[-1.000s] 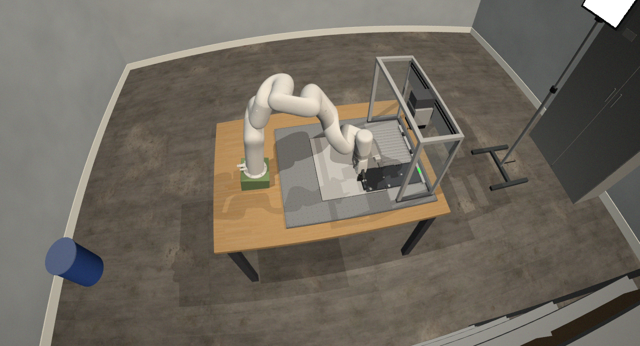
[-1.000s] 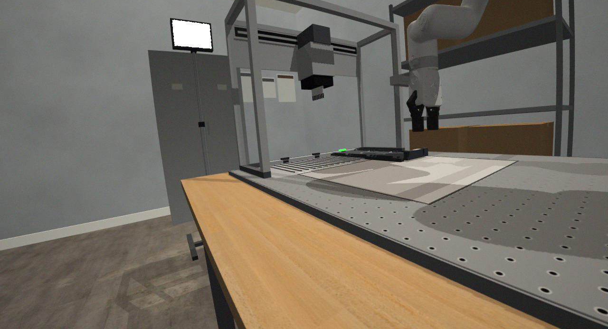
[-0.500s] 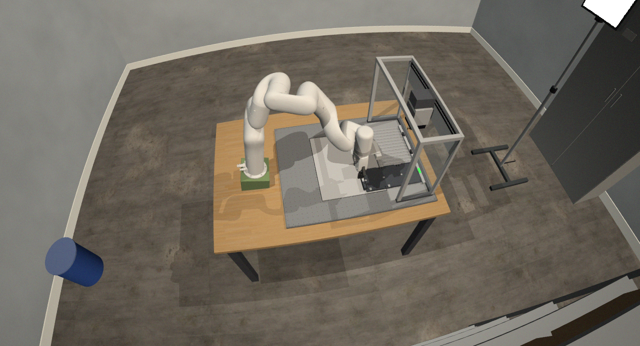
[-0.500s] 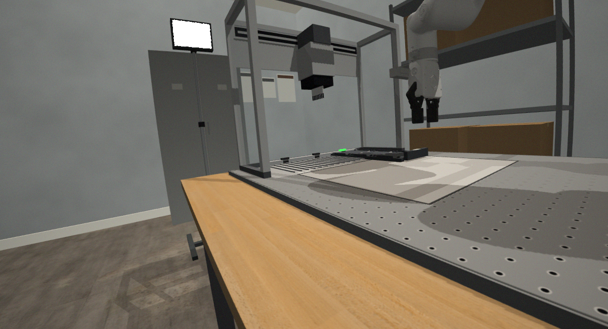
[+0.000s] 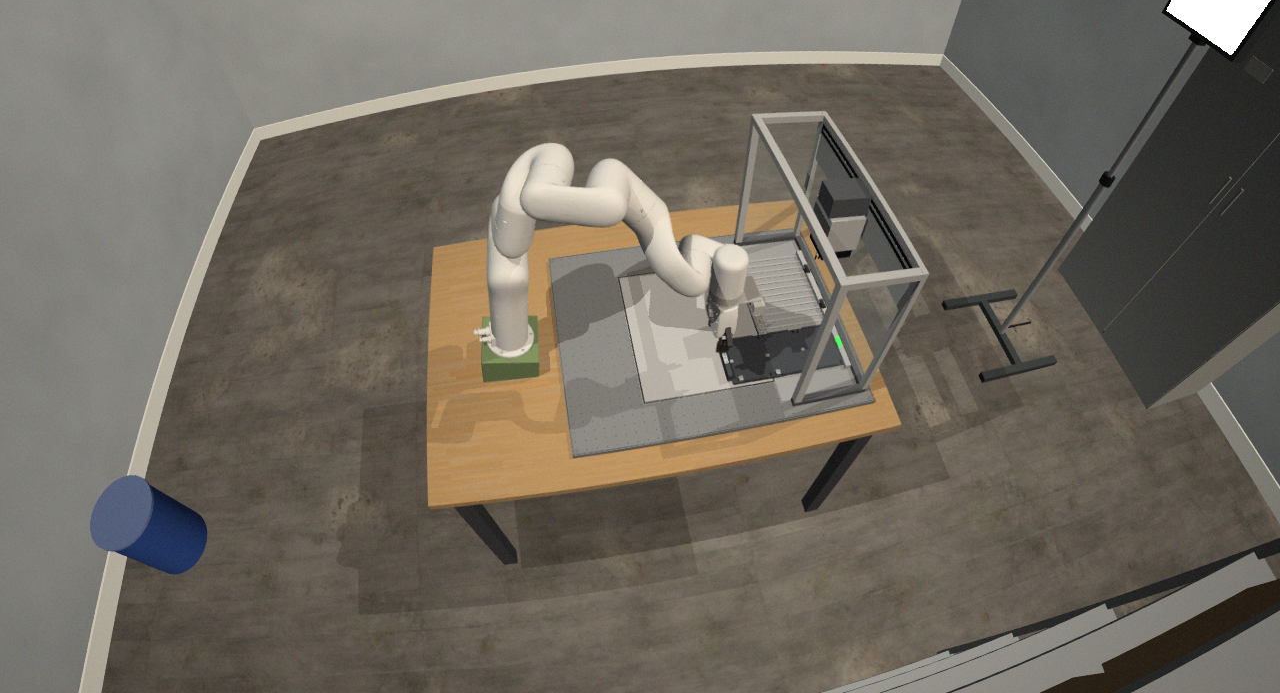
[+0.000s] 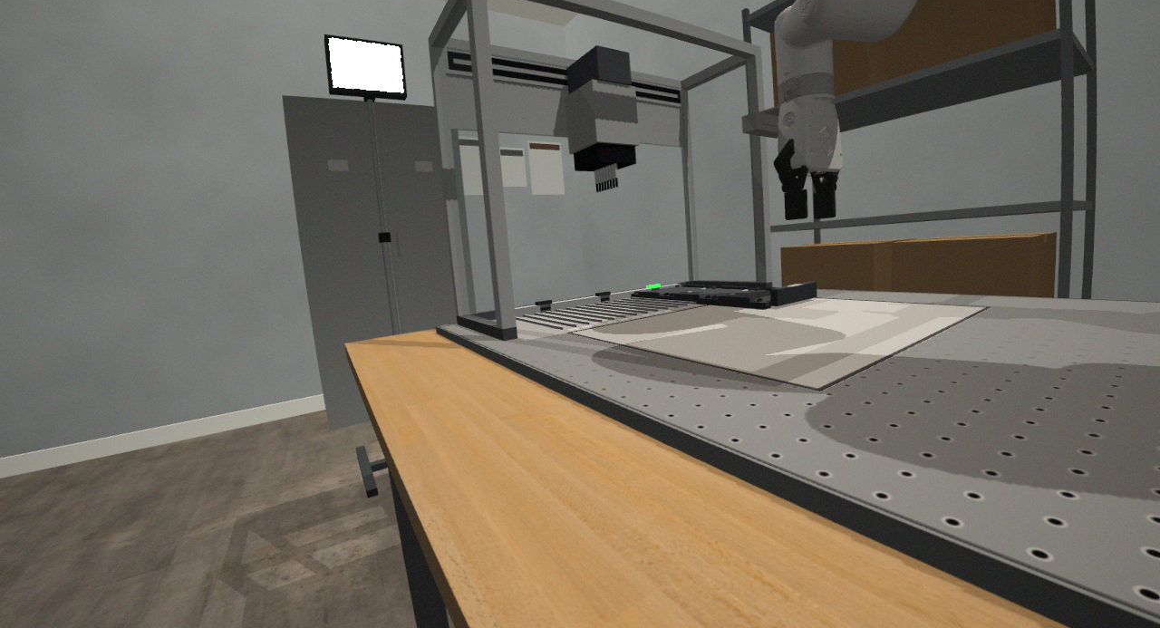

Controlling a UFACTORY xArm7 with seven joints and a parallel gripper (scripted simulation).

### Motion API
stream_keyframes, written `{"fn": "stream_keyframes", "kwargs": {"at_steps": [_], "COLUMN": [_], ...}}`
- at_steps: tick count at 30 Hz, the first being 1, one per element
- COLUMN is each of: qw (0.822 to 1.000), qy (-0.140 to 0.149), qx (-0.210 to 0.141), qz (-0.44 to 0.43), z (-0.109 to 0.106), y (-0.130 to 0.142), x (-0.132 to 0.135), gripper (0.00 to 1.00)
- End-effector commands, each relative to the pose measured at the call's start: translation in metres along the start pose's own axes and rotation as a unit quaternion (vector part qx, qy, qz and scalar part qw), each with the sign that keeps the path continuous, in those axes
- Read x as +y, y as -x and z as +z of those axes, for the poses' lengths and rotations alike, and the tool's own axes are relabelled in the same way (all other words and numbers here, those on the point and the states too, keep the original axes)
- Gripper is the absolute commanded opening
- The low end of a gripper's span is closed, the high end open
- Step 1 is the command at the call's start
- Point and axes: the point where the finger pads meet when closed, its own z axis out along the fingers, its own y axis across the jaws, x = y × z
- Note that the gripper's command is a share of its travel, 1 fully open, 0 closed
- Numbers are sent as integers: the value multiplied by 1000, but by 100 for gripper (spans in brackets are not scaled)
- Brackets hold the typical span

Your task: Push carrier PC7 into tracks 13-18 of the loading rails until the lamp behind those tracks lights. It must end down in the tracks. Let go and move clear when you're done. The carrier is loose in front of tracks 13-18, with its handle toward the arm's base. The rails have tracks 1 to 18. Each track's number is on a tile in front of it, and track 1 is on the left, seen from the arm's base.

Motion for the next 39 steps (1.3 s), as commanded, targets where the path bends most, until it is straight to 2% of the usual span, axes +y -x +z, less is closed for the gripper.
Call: {"fn": "stream_keyframes", "kwargs": {"at_steps": [1,21,39], "qw": [1000,1000,1000], "qy": [0,0,0], "qx": [2,2,2], "qz": [0,0,0], "z": [-7,-37,-37], "y": [-1,-1,-1], "x": [0,0,0], "gripper": [82,82,82]}}
